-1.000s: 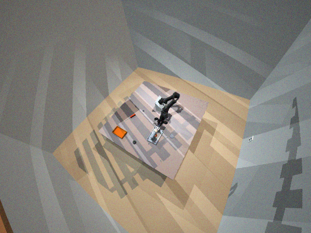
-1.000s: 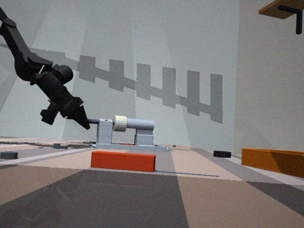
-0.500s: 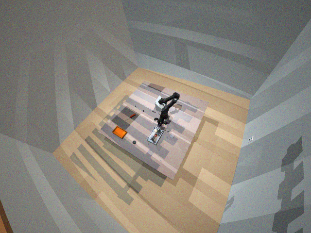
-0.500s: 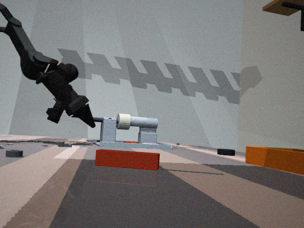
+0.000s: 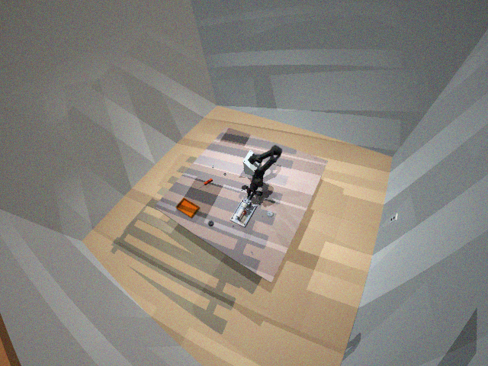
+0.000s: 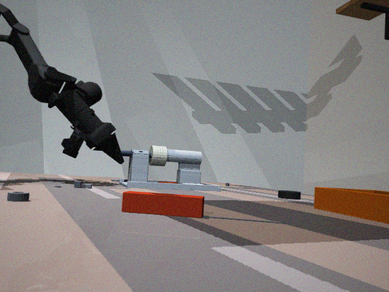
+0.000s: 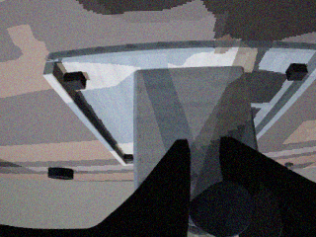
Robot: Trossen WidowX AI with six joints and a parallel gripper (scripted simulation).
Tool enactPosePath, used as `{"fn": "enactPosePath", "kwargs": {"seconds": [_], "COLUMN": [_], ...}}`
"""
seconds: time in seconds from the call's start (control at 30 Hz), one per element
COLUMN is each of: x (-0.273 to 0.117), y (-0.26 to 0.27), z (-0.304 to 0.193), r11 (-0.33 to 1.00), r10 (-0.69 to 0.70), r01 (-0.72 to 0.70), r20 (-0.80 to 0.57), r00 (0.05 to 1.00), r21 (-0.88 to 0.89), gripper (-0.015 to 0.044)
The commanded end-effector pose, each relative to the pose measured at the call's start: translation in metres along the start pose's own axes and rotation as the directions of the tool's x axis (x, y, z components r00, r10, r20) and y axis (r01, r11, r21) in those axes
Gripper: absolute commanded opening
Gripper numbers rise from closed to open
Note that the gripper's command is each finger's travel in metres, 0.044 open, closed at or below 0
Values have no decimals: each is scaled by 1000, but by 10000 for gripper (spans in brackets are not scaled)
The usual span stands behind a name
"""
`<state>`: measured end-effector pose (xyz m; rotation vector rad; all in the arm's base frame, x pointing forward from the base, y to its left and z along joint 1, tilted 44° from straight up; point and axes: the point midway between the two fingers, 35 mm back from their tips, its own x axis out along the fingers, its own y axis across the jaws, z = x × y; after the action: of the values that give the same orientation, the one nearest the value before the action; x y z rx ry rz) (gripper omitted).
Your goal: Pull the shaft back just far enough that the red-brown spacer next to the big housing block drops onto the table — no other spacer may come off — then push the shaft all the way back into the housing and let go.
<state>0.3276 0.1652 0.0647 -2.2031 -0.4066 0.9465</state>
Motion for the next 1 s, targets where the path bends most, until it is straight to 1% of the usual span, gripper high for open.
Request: {"fn": "enactPosePath", "kwargs": {"seconds": [0.0, 0.97], "x": [2, 8], "y": [0, 0], "z": [-2, -8], "r11": [1000, 1000], "r10": [1, 1], "r01": [-1, -1], "r20": [-2, -2], "r00": [1000, 1000], "r21": [-2, -3], "gripper": [0, 0]}}
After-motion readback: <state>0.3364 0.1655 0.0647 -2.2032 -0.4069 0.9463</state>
